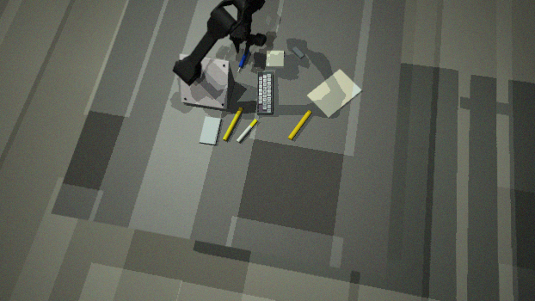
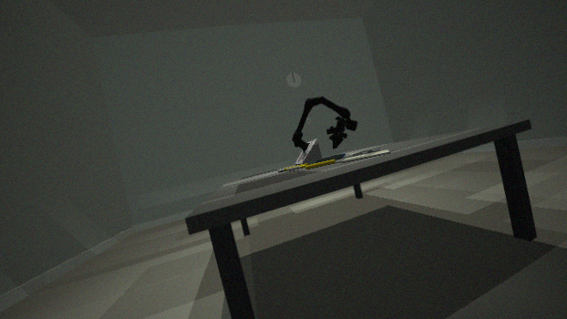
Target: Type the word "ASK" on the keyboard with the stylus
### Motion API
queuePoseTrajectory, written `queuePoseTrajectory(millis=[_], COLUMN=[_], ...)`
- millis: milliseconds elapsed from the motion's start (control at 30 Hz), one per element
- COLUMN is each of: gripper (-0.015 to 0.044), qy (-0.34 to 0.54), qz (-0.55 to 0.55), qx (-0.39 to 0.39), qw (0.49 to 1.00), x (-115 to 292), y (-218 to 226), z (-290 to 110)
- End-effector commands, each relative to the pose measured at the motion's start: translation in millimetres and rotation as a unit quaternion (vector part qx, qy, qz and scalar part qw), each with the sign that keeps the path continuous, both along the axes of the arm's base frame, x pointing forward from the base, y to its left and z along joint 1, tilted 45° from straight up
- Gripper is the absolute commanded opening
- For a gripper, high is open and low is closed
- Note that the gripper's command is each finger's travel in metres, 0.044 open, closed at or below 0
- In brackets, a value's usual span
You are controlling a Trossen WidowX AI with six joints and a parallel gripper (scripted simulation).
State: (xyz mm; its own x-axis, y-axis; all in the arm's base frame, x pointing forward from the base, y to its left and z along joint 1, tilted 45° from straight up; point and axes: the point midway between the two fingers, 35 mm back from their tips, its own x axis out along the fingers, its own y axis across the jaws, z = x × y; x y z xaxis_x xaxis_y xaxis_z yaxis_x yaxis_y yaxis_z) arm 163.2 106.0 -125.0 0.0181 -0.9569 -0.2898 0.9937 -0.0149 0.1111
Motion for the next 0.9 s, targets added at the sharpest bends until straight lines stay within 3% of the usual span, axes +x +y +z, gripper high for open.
queuePoseTrajectory(millis=[0,867], gripper=[0.0150,0.0150], qy=[-0.008,-0.008], qz=[-0.005,-0.005], qx=[-0.002,-0.002], qw=[1.000,1.000], x=[-1,-2], y=[0,-12], z=[-1,-14])
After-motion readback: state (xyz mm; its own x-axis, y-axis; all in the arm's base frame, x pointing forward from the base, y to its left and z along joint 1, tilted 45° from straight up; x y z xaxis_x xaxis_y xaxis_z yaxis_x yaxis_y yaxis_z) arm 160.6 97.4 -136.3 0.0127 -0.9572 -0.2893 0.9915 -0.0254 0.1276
